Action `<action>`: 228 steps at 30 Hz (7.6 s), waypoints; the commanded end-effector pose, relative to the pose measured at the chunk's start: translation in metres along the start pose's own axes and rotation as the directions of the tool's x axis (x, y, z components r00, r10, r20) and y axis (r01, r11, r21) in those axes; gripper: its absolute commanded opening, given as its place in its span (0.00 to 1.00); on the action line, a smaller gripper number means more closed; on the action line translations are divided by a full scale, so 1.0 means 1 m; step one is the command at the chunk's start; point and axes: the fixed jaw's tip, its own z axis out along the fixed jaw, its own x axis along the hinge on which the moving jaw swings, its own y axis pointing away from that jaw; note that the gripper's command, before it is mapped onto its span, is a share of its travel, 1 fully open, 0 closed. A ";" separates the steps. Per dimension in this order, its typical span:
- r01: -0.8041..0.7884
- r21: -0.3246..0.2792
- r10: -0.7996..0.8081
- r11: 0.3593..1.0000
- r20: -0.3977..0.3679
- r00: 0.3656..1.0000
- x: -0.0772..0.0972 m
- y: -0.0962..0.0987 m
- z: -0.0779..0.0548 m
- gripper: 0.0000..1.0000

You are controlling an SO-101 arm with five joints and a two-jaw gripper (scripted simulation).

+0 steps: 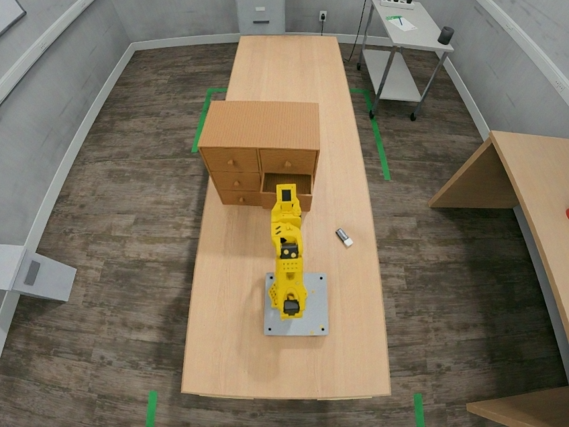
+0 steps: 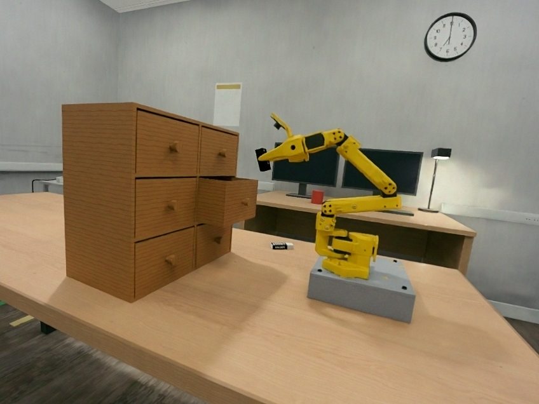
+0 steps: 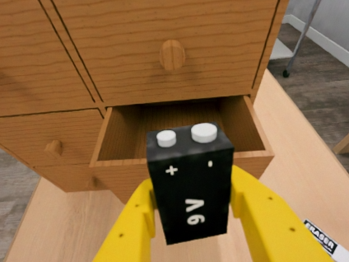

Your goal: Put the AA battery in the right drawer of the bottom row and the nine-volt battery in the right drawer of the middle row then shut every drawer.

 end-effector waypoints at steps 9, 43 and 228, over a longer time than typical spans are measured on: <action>0.007 0.013 -0.007 1.000 -0.001 1.000 -0.016 -0.003 0.060 0.00; 0.005 0.020 -0.005 1.000 -0.001 1.000 -0.021 -0.005 0.077 0.00; 0.003 0.028 -0.003 1.000 0.000 1.000 0.019 -0.008 0.087 0.10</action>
